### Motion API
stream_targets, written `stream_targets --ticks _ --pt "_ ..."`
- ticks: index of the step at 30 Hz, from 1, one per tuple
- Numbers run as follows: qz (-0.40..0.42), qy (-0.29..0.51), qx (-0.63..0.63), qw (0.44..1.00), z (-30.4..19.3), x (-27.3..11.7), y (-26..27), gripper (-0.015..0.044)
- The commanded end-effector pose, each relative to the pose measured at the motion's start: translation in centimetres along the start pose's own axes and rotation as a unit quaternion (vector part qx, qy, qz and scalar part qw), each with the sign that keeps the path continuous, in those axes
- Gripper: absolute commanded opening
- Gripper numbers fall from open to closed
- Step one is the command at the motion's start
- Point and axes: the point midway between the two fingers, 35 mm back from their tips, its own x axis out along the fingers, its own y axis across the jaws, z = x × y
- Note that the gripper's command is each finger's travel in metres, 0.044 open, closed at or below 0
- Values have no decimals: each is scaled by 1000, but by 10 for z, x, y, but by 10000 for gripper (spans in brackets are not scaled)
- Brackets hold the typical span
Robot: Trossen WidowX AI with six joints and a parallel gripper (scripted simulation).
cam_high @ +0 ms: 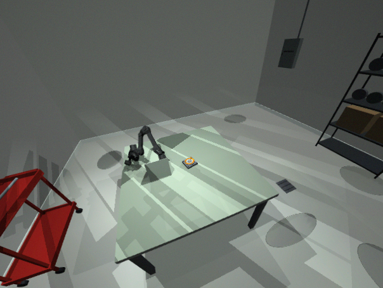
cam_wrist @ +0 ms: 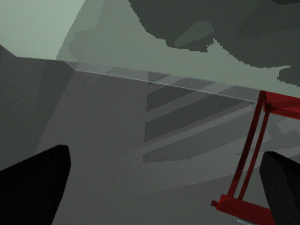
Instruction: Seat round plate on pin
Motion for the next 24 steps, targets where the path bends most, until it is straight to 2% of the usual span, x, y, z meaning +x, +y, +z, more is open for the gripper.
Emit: stream_targets --ticks 1,3,8,10,15,19,24 --pt "2 -2 -3 1000 1 1 2 374" --pt "21 -20 -29 999 11 10 21 321" --pt "97 -68 -92 989 41 40 107 190" --pt "110 -76 -100 986 47 41 121 137" --pt "177 -136 -166 960 88 42 211 6" --pt "196 -162 -223 941 104 34 245 0" --pt "206 -249 -317 892 157 12 320 0"
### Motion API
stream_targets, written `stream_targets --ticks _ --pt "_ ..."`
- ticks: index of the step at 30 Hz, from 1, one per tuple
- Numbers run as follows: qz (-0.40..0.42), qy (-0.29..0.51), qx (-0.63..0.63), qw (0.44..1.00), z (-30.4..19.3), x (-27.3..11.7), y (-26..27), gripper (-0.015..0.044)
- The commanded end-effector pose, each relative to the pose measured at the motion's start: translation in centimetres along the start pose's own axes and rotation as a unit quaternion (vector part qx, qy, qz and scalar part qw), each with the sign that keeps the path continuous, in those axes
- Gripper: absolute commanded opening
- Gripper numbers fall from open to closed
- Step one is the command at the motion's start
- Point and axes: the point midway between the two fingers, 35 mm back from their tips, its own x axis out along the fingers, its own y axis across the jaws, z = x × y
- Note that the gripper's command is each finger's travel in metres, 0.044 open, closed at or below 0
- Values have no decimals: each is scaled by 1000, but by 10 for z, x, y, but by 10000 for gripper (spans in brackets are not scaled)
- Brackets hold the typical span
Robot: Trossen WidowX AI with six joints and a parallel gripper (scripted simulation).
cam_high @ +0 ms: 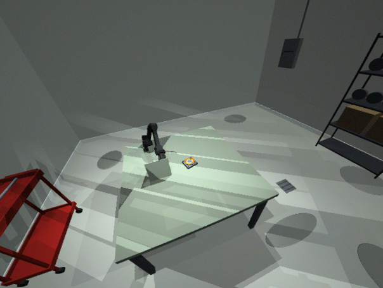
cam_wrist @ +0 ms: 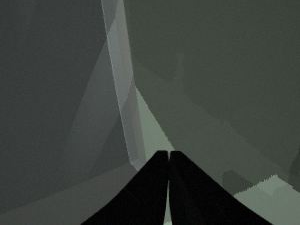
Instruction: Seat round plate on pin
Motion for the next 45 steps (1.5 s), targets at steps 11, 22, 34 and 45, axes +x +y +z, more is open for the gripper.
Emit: stream_targets --ticks 11,22,34,45 --pt "-33 -172 -246 953 194 15 65 0" --pt "-198 -264 -396 857 355 -48 68 0" --pt "-400 -262 -425 769 465 -163 35 0" --pt "-559 -191 -302 748 500 -307 -49 0"
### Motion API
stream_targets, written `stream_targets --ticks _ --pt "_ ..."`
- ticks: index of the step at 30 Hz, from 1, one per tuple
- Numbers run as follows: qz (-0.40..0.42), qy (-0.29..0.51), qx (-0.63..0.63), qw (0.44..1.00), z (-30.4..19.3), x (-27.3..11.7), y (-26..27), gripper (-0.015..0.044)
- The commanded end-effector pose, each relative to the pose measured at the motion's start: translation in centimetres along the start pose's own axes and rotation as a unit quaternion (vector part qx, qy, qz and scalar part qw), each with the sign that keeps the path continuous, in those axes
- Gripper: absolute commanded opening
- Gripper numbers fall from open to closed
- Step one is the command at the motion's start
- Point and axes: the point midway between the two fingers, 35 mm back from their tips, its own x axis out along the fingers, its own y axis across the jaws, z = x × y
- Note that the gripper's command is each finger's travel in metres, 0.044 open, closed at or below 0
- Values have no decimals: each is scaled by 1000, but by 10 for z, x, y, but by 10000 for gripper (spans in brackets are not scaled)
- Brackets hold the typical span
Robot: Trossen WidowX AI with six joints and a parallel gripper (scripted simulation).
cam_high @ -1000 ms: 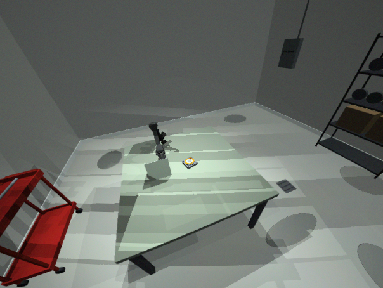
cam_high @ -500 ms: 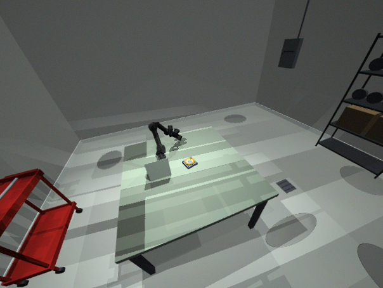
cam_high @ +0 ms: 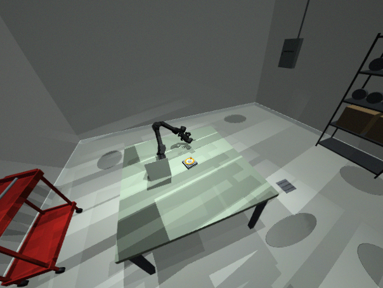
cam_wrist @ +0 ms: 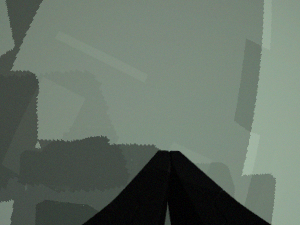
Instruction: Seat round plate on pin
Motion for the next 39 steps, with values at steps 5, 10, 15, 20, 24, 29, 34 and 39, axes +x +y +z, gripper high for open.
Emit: stream_targets --ticks 5,10,15,20,24,29,34,39 --pt "-37 138 49 989 -55 -5 -99 0" --pt "-7 232 124 965 -107 -34 -156 0" --pt "38 263 189 945 -133 -57 -178 0" --pt "59 267 217 937 -140 -66 -185 0" --pt "59 267 217 937 -141 -62 -185 0" --pt "59 267 217 937 -152 -39 -180 0" --pt "60 266 218 937 -161 -24 -175 0" --pt "60 266 218 937 -161 -23 -176 0"
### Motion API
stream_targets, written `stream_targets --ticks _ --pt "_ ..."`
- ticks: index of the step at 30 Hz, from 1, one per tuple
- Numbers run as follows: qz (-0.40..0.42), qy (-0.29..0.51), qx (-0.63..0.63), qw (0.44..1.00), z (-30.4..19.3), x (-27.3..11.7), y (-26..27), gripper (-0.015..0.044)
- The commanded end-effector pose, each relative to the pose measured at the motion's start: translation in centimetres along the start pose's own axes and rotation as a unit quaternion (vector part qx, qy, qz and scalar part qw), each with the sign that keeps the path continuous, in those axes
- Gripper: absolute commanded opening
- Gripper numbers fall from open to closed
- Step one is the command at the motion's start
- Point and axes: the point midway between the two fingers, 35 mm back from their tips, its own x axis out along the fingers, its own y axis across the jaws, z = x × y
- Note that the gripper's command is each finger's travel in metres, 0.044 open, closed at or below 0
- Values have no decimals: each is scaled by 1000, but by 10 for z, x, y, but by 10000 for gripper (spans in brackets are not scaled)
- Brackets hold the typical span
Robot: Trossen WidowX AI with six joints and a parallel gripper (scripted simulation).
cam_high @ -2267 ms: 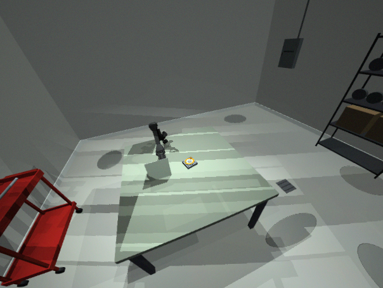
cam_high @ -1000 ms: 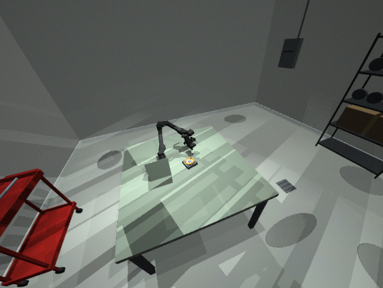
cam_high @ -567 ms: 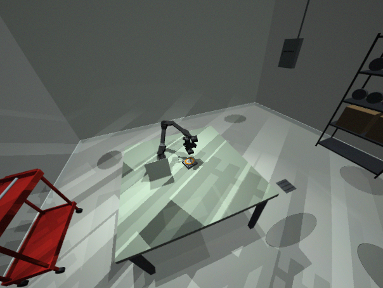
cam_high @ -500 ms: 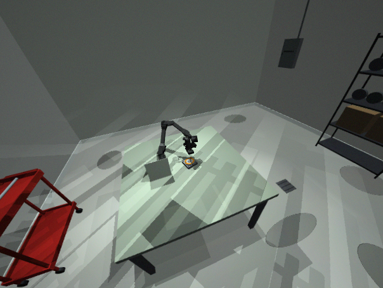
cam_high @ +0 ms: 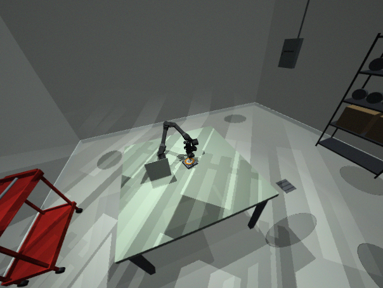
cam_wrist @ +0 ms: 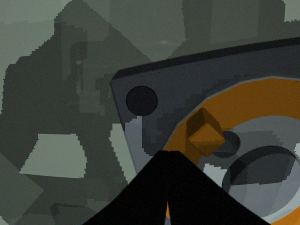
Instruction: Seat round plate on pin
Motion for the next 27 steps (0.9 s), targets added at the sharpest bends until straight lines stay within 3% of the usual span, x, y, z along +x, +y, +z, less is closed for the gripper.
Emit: stream_targets --ticks 1,27 --pt "2 0 5 1000 1 2 -2 0" --pt "2 -1 4 1000 20 4 -12 0"
